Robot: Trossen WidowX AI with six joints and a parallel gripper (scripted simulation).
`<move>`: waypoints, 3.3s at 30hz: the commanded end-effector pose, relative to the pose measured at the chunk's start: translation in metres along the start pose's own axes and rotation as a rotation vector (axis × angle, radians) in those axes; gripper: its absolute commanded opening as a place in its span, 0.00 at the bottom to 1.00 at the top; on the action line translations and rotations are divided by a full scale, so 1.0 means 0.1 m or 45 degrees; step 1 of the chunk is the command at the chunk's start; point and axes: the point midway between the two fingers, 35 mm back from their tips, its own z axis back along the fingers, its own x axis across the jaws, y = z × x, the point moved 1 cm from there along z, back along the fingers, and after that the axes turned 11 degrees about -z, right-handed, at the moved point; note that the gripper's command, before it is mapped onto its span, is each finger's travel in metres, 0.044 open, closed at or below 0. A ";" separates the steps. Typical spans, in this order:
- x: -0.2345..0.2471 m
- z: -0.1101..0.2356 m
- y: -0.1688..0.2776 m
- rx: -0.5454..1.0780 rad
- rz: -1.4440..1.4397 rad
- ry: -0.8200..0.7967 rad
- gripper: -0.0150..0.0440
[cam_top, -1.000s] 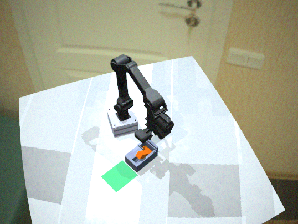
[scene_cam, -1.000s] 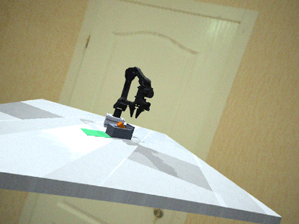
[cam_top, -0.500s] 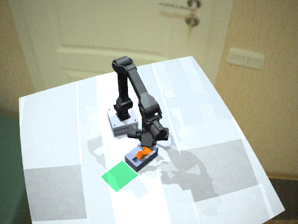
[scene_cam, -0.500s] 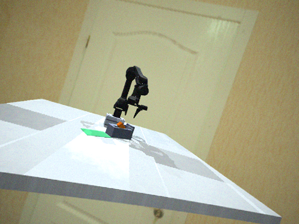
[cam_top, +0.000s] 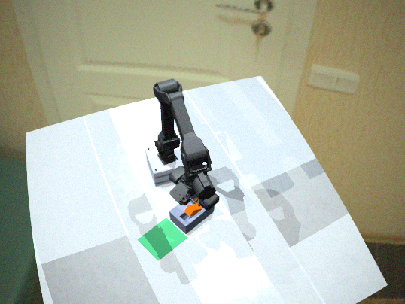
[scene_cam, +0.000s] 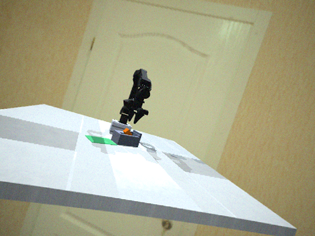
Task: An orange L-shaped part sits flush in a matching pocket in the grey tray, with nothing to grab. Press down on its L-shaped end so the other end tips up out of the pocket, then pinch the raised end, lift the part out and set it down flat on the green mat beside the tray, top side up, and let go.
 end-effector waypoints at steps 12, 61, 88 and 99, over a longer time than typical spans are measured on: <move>-0.02 -0.33 -0.01 -0.002 -0.027 0.013 0.73; -0.02 -0.71 -0.01 0.002 -0.022 0.010 0.25; -0.02 -0.33 -0.01 -0.002 -0.026 0.013 0.25; -0.02 -0.15 -0.01 -0.002 -0.027 0.013 0.25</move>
